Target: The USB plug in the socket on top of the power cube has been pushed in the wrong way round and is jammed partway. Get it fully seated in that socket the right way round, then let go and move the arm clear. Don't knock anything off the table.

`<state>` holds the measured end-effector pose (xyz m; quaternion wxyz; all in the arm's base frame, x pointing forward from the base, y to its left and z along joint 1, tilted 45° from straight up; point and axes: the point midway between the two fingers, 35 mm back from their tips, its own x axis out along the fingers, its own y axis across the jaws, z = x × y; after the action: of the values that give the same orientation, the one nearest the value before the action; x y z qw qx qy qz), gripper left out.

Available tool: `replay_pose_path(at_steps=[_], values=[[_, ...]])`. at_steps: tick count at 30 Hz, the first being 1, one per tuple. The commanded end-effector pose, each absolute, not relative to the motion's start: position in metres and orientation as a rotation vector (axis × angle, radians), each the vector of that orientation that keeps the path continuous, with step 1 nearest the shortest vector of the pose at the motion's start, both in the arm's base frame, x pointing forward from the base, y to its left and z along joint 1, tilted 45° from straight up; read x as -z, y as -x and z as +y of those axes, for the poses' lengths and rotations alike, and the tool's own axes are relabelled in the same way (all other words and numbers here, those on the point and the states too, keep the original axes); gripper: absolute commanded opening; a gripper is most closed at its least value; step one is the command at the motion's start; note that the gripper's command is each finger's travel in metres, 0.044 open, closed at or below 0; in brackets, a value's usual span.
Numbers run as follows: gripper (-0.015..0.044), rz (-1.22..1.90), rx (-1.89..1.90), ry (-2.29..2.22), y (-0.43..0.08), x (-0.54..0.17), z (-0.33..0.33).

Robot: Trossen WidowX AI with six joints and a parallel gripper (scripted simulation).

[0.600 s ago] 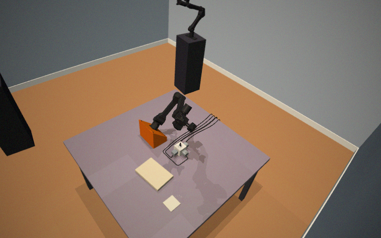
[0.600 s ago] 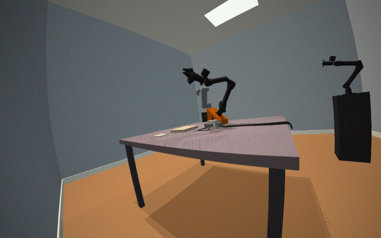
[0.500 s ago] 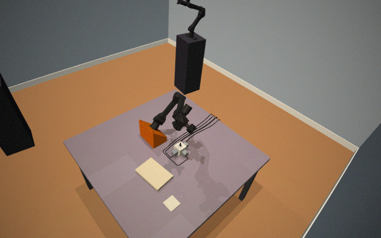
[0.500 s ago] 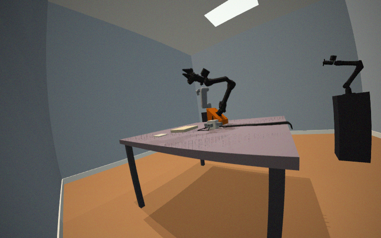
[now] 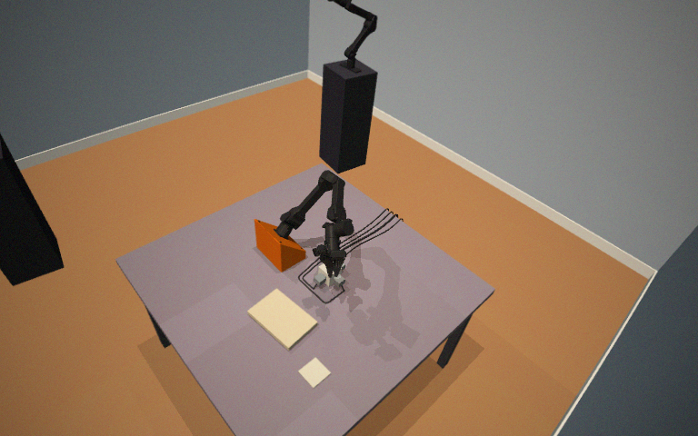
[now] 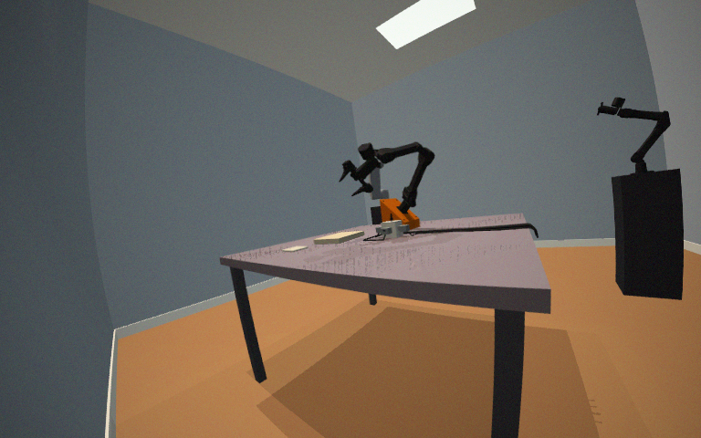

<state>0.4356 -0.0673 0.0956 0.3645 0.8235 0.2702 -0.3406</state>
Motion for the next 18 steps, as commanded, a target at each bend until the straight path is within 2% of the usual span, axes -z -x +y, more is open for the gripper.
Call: replay_pose_path(at_steps=[1, 9, 18], values=[[0.0440, 1.202, 0.827, -1.823, -0.379, -0.076, -0.010], [0.0440, 1.823, 0.582, -1.536, -0.283, -0.091, 0.057], [0.0440, 1.875, 0.548, -1.517, -0.273, -0.098, 0.065]])
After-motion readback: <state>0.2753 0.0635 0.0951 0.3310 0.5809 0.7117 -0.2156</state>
